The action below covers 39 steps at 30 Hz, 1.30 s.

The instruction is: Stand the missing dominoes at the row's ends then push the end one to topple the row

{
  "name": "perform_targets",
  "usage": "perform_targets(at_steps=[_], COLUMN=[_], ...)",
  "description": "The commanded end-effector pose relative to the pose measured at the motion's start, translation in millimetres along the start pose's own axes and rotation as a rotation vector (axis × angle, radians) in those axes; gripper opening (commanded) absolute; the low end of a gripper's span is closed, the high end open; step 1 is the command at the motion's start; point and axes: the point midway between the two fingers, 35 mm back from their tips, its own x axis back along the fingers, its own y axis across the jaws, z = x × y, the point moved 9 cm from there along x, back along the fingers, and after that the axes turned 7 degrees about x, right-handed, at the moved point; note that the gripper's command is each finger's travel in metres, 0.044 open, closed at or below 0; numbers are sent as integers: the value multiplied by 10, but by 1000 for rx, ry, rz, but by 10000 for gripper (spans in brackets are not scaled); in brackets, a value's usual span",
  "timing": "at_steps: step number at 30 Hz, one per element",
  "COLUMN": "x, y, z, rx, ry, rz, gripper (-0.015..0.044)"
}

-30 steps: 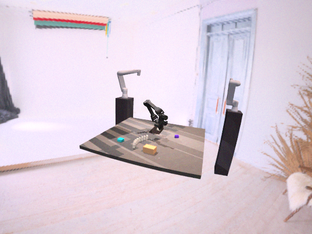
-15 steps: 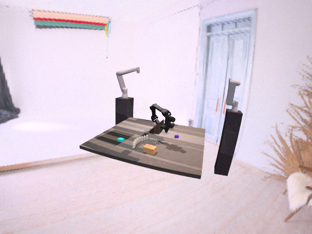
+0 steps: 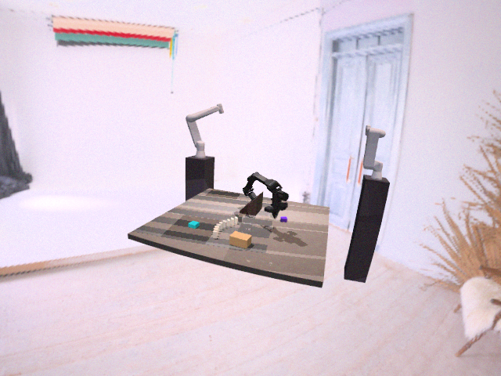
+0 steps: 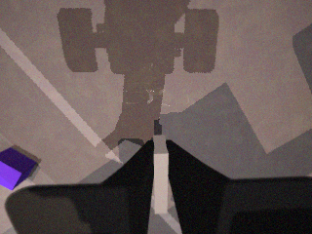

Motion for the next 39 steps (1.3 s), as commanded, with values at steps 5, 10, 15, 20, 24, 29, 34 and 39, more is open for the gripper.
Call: perform_targets(at_steps=[5,10,15,20,24,29,34,39], x=[-209,-333,-451,-561,-645,-742,-832,-914], y=[-44,-63,-80,-95,-106,-117,-125,-131], z=[-23,-36,-40,-37,-27,-7,22,61], rx=[-17,-29,-39,-48,-54,-59,-63,-66], ry=[-92,-161,-232,-305,-365,-441,-519,-597], rz=[-68,-105,-136,-163,-180,-197,-208,-214], gripper=[25,25,25,25,25,25,25,25])
